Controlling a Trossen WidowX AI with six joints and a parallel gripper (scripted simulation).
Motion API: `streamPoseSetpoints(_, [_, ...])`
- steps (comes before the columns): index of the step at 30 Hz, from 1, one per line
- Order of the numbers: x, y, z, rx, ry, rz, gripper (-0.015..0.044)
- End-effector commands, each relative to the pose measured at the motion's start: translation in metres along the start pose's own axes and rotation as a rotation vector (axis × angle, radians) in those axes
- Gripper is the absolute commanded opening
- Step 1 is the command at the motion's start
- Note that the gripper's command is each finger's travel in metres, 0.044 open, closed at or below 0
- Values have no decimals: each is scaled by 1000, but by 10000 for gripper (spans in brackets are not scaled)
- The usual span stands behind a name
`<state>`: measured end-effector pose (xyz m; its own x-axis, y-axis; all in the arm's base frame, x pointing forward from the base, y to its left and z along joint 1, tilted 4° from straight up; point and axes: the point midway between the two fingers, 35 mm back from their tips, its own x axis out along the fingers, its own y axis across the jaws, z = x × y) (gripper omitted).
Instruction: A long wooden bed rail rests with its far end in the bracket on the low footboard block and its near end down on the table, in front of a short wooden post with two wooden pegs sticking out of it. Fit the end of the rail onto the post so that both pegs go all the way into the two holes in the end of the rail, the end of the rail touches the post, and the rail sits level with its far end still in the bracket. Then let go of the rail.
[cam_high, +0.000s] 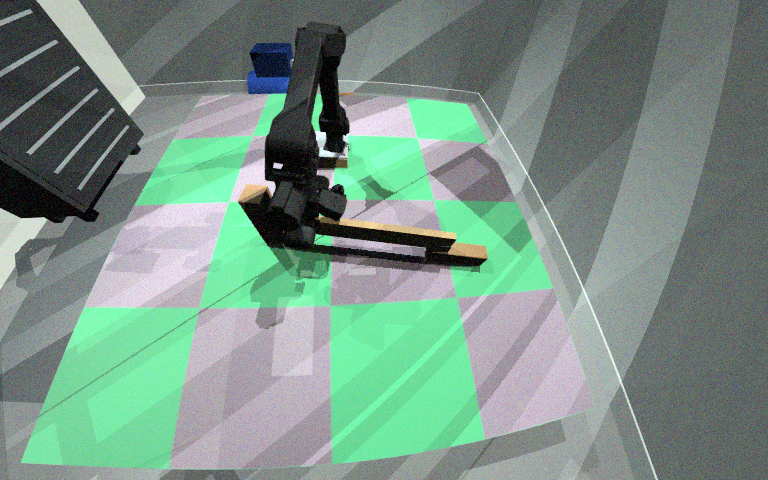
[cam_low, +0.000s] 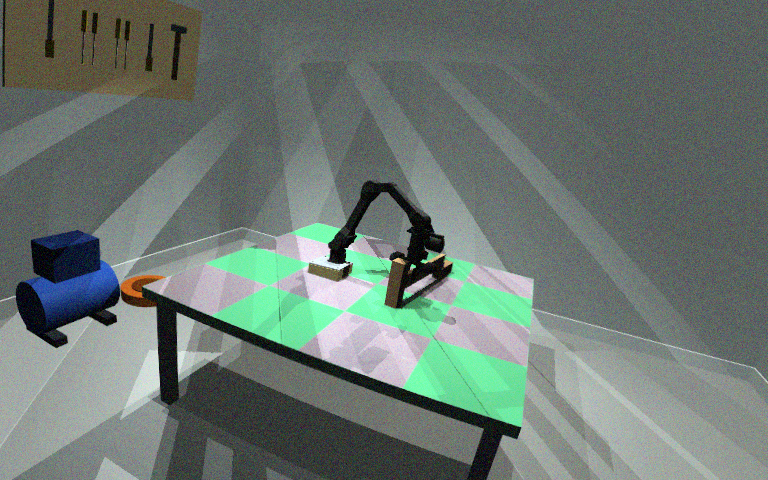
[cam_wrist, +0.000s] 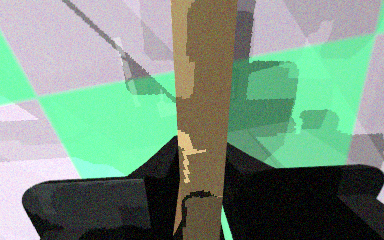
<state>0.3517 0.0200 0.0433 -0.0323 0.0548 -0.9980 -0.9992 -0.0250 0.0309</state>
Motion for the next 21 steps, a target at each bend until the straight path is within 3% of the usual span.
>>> streamPoseSetpoints(1, [-2, -1, -3, 1, 1, -8, 0])
streamPoseSetpoints(16, [-2, -1, -8, 1, 1, -8, 0])
streamPoseSetpoints(21, [0, 0, -5, 0, 1, -1, 131])
